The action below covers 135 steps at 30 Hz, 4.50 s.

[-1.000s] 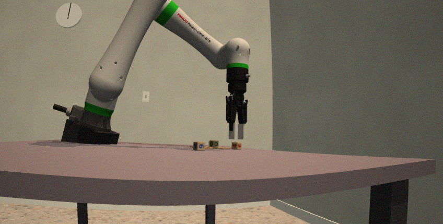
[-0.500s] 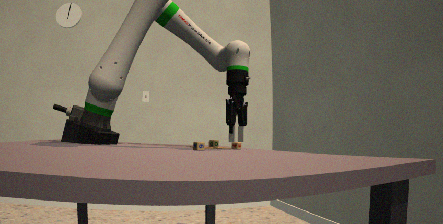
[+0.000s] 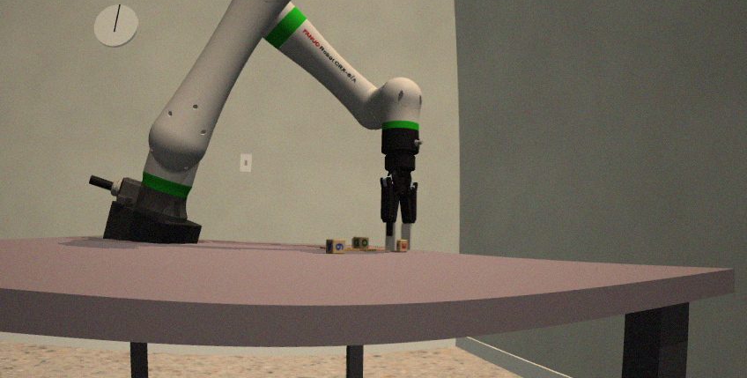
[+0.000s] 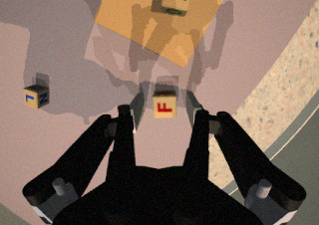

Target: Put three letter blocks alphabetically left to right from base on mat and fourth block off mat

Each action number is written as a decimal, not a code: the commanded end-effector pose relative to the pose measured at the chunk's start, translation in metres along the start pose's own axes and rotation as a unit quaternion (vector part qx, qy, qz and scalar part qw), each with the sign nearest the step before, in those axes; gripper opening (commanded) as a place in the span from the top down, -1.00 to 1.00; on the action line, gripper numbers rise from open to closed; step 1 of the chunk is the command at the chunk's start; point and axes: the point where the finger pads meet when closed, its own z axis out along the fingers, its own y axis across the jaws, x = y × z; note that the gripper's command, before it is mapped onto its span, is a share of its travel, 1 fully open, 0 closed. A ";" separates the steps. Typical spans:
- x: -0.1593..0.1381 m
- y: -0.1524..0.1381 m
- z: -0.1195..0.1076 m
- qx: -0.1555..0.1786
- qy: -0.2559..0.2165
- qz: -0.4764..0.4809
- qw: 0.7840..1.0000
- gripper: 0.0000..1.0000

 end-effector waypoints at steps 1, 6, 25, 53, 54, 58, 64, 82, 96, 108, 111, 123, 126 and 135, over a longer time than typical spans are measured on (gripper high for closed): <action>0.000 0.000 0.000 0.000 0.000 0.000 1.000 0.20; 0.000 0.000 0.001 0.000 0.000 0.000 1.000 0.20; 0.000 0.000 0.001 0.000 0.000 0.000 1.000 0.44; 0.000 0.000 0.001 0.000 0.000 0.000 1.000 0.68; 0.000 0.000 0.001 0.000 0.000 0.000 1.000 0.68; 0.000 0.000 0.001 0.000 0.000 0.000 1.000 0.68; 0.000 0.000 -0.001 0.000 0.000 0.000 1.000 0.68; 0.000 0.000 -0.093 0.000 0.000 0.000 1.000 0.68; 0.000 0.000 -0.099 0.000 0.000 0.000 1.000 0.68; 0.021 0.007 -0.100 0.000 0.001 -0.138 0.990 0.68; 0.028 0.010 -0.100 0.000 0.001 -0.186 0.983 0.68; 0.055 0.017 -0.101 0.000 0.002 -0.361 0.933 0.68; 0.063 0.019 -0.101 0.000 0.003 -0.406 0.914 0.68; 0.082 0.023 -0.101 0.000 0.003 -0.520 0.854 0.68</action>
